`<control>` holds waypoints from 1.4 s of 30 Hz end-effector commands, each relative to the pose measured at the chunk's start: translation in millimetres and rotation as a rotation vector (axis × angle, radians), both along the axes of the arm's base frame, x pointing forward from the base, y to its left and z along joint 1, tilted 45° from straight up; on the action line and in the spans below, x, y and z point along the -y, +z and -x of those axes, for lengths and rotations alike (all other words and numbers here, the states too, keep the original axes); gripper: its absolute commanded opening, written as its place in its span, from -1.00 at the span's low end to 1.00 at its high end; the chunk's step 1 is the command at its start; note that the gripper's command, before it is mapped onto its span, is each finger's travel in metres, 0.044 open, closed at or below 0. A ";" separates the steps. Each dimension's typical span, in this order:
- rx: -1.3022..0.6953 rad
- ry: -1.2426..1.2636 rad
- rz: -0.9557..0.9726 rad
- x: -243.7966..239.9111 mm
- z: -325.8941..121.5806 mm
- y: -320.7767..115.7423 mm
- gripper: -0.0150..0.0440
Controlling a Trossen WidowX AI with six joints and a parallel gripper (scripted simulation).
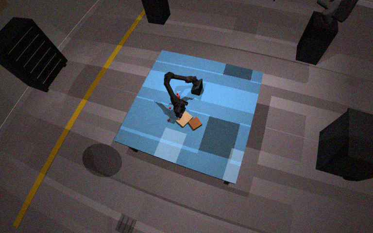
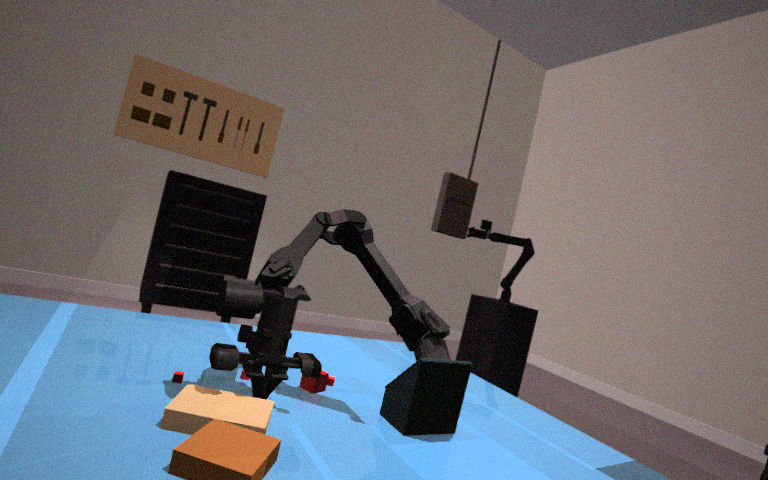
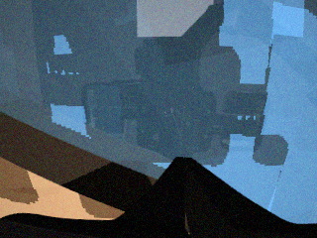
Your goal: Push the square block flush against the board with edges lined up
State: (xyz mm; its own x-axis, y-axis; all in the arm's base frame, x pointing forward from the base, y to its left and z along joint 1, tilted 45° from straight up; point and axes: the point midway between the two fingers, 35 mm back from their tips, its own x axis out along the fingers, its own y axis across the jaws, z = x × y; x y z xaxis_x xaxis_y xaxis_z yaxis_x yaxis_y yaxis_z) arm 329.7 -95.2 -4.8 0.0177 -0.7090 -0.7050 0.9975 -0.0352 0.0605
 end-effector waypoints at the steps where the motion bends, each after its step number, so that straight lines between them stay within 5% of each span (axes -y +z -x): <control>1: 0.004 -0.003 -0.005 -4.9 -3.7 -4.9 -0.49; 42: 0.005 -0.003 0.001 16.7 -4.9 16.7 -0.49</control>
State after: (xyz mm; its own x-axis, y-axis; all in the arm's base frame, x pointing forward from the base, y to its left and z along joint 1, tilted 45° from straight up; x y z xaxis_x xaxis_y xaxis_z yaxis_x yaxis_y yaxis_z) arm 336.7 -107.3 8.3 0.0208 -0.7073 -0.7066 0.9967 -0.0408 0.0702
